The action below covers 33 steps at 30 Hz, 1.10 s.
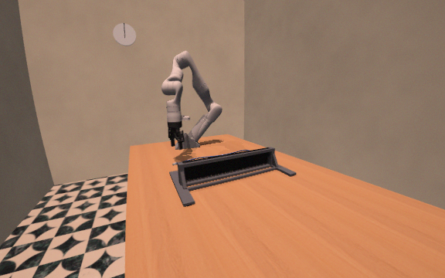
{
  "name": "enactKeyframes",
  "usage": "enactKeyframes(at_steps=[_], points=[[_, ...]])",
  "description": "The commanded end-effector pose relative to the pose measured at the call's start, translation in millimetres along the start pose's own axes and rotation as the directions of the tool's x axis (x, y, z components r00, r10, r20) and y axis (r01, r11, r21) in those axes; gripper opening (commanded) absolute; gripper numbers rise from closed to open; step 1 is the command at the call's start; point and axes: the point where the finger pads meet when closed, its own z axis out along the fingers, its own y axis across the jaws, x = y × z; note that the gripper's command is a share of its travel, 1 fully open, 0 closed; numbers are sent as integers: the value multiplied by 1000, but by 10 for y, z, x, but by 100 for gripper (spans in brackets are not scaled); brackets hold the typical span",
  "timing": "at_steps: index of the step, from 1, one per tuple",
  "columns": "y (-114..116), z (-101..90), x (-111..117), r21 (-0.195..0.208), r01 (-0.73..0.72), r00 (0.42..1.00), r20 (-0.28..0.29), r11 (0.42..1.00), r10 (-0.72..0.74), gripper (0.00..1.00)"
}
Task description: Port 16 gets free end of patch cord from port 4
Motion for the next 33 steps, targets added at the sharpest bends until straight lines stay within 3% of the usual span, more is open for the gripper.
enactKeyframes(at_steps=[1, 2, 3, 33], points=[[-30, -15, -37, 2, 9, 1000, 12, 1000, -9, 100], [-30, -15, -37, 2, 9, 1000, 13, 1000, -9, 100], [-31, -15, -38, 2, 10, 1000, 13, 1000, -10, 0], [-27, -17, -41, 1, 13, 1000, 14, 1000, -13, 0]])
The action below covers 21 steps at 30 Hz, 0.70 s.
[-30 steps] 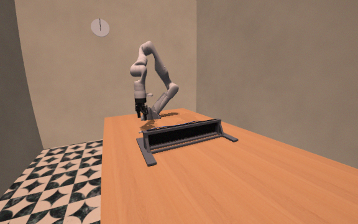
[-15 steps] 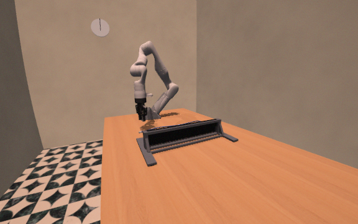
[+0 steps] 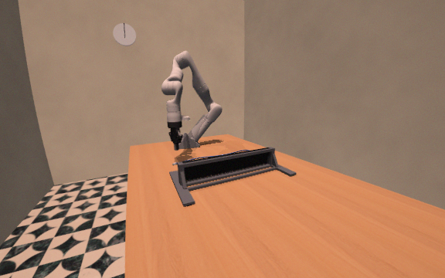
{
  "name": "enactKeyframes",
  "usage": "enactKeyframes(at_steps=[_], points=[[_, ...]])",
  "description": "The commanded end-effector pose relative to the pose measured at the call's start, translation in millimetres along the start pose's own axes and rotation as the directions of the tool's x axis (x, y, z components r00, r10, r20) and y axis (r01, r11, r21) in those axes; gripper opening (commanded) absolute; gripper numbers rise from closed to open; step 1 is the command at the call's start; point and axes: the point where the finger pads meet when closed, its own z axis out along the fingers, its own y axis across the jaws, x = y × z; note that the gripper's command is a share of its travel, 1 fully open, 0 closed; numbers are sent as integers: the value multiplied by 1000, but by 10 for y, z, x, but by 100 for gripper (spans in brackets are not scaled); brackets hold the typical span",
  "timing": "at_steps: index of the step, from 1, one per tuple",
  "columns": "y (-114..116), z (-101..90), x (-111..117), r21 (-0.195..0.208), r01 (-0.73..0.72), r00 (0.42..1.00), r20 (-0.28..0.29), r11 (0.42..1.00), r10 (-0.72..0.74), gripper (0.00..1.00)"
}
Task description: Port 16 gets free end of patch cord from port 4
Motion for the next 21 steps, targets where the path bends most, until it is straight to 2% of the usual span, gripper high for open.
enactKeyframes(at_steps=[1, 12, 16, 21], points=[[-24, -15, -32, 1, 9, 1000, 12, 1000, -10, 0], [25, -33, -3, -12, -1, 1000, 12, 1000, 2, 0], [150, -109, 53, -46, -30, 999, 17, 999, 31, 0], [413, -257, 259, -116, -111, 994, -7, 987, 111, 0]])
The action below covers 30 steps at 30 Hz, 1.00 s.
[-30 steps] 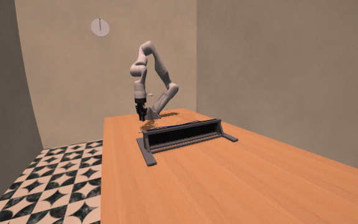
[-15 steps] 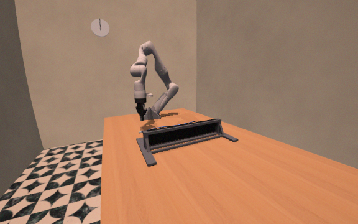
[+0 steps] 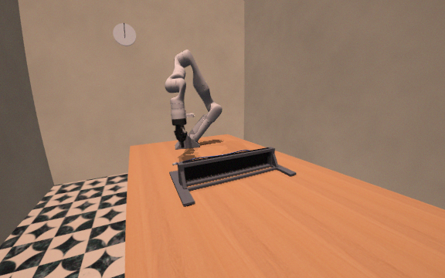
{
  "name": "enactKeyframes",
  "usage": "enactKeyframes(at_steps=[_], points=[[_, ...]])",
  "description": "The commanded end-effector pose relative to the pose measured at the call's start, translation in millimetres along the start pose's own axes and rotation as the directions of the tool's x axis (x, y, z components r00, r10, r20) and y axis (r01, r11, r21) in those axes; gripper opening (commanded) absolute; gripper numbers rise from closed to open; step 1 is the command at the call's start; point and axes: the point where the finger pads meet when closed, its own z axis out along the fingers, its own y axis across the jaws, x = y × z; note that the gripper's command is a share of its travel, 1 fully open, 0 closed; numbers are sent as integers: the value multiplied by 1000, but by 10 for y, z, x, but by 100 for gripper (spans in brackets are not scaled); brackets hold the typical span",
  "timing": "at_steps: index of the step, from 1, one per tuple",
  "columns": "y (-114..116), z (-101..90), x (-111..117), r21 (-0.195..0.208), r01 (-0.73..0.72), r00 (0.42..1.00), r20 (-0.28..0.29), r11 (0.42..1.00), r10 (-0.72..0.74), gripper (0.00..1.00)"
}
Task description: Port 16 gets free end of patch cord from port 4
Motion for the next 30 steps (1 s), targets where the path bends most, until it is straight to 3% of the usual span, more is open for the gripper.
enactKeyframes(at_steps=[1, 2, 9, 17, 19, 22, 26, 30], points=[[122, -108, 89, -39, -41, 999, 5, 998, 42, 0], [122, -108, 89, -39, -41, 999, 5, 998, 42, 0], [618, -408, 571, -167, -217, 976, -53, 962, 211, 0], [1210, -845, 1316, -284, -492, 870, -202, 823, 451, 0], [1210, -845, 1316, -284, -492, 870, -202, 823, 451, 0], [1396, -1000, 1619, -300, -604, 796, -274, 738, 540, 0], [1587, -1165, 1999, -291, -742, 669, -369, 603, 645, 0], [1708, -1269, 2325, -254, -855, 518, -450, 451, 728, 0]])
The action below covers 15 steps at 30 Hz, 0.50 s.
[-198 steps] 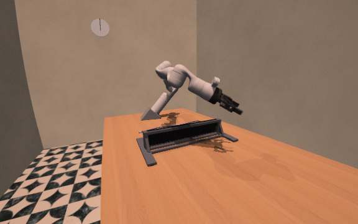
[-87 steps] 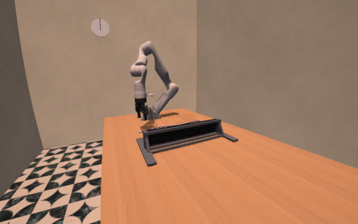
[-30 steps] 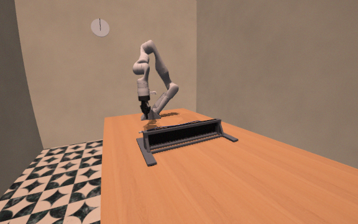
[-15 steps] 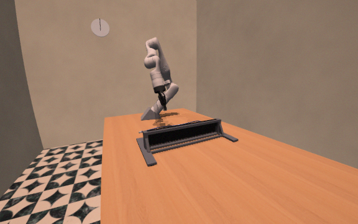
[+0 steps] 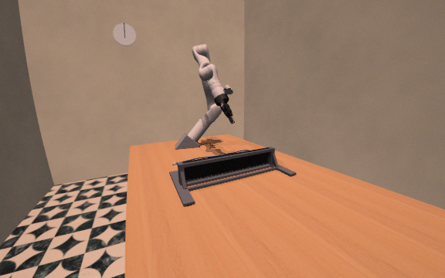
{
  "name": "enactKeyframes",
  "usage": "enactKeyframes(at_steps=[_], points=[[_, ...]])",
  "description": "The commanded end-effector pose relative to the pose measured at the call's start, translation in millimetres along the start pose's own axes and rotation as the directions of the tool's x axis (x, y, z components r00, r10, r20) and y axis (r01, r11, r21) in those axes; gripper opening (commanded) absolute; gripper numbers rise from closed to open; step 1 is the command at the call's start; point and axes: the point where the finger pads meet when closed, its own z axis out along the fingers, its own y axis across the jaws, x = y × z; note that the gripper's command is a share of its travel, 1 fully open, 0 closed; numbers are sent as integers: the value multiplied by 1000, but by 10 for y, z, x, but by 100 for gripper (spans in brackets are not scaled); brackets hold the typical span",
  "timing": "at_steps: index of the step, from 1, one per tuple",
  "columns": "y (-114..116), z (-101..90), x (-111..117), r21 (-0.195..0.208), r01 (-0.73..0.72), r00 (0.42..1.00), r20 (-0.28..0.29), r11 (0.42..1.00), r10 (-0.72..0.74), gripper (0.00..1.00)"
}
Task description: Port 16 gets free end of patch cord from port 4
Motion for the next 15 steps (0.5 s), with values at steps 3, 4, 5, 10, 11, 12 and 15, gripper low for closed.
enactKeyframes(at_steps=[3, 4, 5, 10, 11, 12, 15], points=[[-201, -78, 321, -92, -222, 975, -24, 971, 221, 0], [-239, -74, 361, -101, -264, 964, -33, 959, 262, 0], [-239, -74, 361, -101, -264, 964, -33, 959, 262, 0], [-377, -52, 466, -132, -415, 910, -63, 900, 411, 0], [-406, -46, 480, -139, -448, 894, -70, 883, 443, 0], [-434, -40, 489, -145, -478, 878, -76, 866, 472, 0], [-506, -22, 500, -163, -556, 831, -93, 815, 548, 0]])
